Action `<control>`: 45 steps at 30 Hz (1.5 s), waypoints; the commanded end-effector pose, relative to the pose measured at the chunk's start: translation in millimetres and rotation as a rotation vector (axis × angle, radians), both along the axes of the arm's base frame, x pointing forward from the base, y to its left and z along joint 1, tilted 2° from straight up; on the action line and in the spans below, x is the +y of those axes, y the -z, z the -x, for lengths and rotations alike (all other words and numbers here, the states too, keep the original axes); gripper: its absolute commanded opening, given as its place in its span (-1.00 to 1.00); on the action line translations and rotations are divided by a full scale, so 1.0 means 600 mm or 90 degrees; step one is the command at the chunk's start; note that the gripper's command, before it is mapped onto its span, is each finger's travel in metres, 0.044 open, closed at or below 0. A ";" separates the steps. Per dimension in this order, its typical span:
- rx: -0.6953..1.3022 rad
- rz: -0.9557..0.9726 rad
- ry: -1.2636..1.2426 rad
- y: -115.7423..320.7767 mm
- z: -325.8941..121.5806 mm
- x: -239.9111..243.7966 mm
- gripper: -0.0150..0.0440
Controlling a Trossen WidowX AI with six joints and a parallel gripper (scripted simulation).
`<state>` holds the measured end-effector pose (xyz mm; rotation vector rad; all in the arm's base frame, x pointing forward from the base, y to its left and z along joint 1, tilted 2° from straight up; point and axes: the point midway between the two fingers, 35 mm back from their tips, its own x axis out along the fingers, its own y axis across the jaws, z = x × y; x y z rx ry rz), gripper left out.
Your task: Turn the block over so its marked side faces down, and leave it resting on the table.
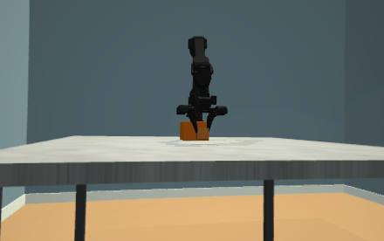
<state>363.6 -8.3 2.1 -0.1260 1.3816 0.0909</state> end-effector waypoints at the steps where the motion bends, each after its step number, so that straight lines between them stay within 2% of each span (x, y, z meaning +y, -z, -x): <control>1: -0.041 -0.008 -0.004 0.002 0.000 0.000 -0.49; 20: -0.233 -0.031 -0.016 0.002 0.012 -0.001 -0.49; 25: -0.241 -0.032 -0.016 0.002 0.013 -0.001 -0.49; 45: -0.412 -0.061 -0.016 0.057 -0.009 -0.005 -0.49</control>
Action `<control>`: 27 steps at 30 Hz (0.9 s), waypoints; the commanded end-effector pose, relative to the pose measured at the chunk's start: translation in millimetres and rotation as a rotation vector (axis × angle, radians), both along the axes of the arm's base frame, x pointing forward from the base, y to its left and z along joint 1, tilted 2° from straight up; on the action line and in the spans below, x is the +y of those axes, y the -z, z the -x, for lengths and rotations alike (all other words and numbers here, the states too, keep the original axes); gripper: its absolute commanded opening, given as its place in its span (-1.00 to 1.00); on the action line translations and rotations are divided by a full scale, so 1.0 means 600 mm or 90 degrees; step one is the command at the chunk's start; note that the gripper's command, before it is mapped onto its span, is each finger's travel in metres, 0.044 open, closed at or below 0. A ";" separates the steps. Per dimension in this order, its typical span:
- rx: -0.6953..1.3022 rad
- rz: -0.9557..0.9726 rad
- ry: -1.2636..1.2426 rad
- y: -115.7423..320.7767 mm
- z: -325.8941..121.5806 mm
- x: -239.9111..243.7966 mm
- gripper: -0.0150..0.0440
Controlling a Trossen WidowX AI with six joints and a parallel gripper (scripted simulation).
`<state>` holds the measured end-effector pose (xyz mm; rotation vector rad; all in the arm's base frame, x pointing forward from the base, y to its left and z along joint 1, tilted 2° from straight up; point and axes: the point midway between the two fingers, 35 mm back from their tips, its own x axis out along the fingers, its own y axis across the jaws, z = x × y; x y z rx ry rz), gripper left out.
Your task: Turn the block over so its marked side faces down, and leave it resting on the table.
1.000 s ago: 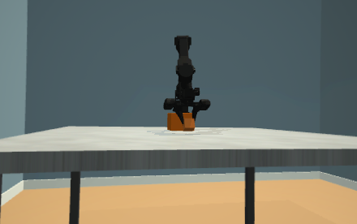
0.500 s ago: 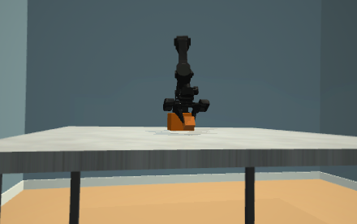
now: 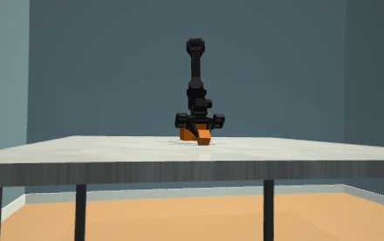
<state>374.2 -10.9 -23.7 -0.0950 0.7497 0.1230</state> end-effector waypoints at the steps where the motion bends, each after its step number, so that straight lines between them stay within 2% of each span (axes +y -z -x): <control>1: -0.022 -0.010 0.002 0.015 0.009 0.000 -0.49; 17: -0.159 -0.026 -0.009 0.013 0.033 0.001 -0.49; 27: -0.180 -0.028 -0.010 0.007 0.036 0.001 -0.49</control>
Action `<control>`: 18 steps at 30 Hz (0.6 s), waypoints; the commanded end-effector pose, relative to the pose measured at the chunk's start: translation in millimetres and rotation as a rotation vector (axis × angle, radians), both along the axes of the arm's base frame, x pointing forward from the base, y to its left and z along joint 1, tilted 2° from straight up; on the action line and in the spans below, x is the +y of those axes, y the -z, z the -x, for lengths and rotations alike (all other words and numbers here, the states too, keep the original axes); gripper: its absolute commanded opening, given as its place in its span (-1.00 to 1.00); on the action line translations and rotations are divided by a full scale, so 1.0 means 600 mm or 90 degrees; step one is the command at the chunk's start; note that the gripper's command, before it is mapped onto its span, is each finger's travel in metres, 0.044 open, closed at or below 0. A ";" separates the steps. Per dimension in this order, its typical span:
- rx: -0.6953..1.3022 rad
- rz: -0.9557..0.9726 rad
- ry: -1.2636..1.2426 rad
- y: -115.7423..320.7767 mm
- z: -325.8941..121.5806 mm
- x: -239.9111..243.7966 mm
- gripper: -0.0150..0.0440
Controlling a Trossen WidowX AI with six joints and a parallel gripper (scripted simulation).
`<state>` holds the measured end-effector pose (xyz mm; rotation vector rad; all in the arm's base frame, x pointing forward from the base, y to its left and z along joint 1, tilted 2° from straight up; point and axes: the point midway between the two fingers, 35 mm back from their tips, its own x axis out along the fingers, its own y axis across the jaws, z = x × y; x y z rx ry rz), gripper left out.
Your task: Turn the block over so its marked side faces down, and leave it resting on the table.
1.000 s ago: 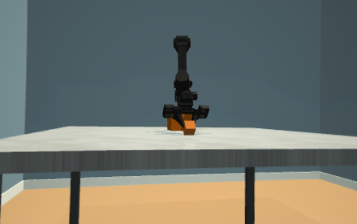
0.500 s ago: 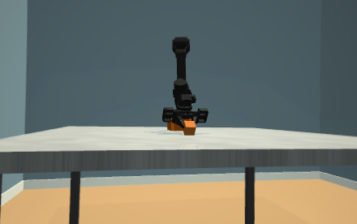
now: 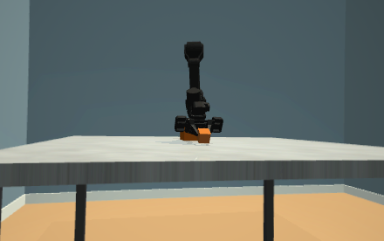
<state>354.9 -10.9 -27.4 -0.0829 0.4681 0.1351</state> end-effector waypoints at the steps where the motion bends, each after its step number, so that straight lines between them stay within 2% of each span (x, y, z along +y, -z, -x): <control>1: -0.002 -0.006 0.000 0.000 0.003 0.001 -0.49; 10: -0.002 -0.006 0.000 0.000 0.003 0.001 -0.49; 18: -0.002 -0.006 0.000 0.000 0.003 0.001 0.22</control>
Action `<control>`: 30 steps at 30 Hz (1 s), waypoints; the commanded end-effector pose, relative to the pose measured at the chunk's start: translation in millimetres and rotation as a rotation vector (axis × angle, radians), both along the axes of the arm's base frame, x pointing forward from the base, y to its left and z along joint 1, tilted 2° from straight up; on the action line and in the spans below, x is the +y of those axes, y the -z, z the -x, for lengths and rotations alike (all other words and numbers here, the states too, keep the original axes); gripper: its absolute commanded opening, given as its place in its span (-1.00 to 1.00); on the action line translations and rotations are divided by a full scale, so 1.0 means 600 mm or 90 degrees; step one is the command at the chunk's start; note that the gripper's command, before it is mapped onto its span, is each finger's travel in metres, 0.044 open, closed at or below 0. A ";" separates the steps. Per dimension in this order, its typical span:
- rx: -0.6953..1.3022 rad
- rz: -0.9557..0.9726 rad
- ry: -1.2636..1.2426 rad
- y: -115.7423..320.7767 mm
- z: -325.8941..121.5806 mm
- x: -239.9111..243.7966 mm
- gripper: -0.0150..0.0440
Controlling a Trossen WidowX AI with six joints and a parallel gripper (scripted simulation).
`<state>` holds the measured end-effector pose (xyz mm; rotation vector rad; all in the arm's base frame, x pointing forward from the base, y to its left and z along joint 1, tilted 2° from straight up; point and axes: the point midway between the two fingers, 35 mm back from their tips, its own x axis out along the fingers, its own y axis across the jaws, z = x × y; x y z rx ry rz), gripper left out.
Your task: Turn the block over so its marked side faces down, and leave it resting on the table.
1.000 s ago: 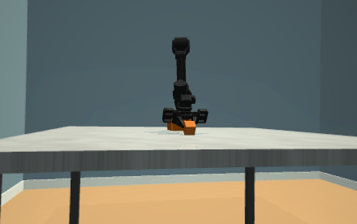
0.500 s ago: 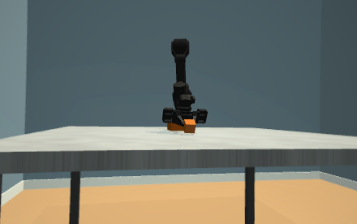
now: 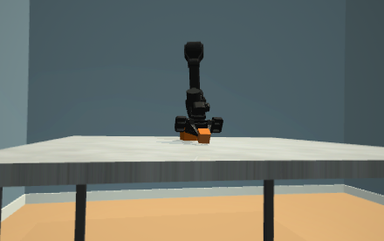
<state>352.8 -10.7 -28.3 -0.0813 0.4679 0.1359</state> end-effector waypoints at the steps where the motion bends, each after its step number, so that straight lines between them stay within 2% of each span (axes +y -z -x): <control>1: -0.002 -0.005 0.000 -0.001 0.000 0.001 0.31; 9: -0.002 -0.005 0.000 -0.001 0.000 0.001 1.00; 30: -0.002 -0.005 0.000 -0.001 0.000 0.001 1.00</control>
